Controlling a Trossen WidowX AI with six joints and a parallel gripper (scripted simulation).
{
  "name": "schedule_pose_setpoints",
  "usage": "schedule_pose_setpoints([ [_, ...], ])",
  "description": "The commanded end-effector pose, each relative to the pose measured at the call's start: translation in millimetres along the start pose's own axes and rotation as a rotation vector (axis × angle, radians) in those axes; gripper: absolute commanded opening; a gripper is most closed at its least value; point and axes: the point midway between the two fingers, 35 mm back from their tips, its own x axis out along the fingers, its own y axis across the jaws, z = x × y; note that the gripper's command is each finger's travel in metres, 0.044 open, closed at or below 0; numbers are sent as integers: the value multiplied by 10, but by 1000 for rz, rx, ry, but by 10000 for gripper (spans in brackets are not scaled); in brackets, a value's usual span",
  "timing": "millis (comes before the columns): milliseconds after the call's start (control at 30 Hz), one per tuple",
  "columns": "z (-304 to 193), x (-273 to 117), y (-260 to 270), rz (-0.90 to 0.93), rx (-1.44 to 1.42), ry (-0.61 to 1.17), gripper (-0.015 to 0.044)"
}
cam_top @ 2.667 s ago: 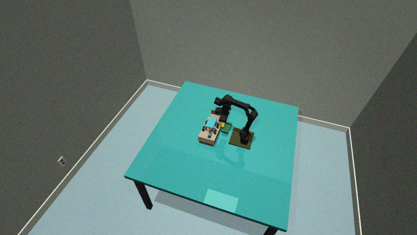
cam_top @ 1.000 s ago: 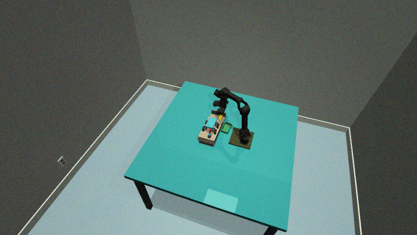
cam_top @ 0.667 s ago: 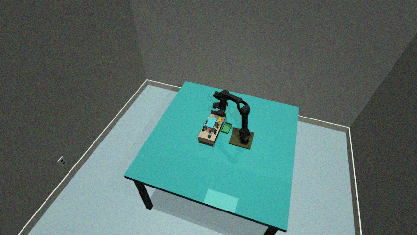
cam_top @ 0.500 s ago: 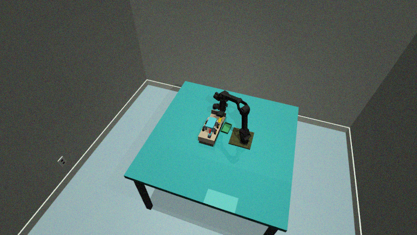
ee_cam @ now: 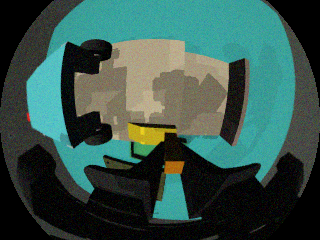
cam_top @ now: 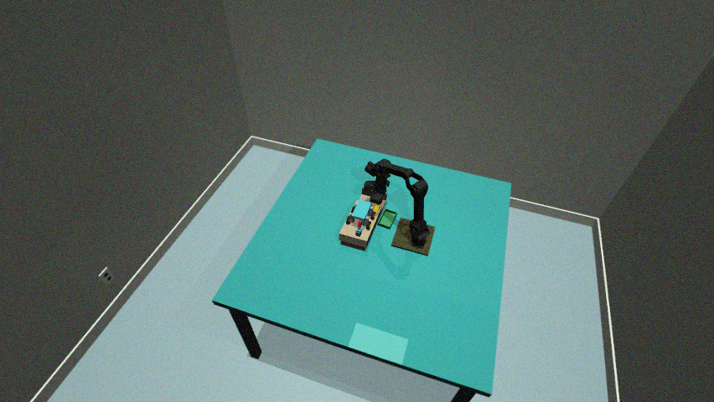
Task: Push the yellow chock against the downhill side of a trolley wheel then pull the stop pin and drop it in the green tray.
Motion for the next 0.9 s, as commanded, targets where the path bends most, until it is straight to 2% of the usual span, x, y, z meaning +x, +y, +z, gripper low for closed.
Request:
schedule_pose_setpoints([
  [0, -3, 9, 37, 6, 4, 1, 0],
  [867, 41, -34, 282, 9, 4, 0, 0],
])
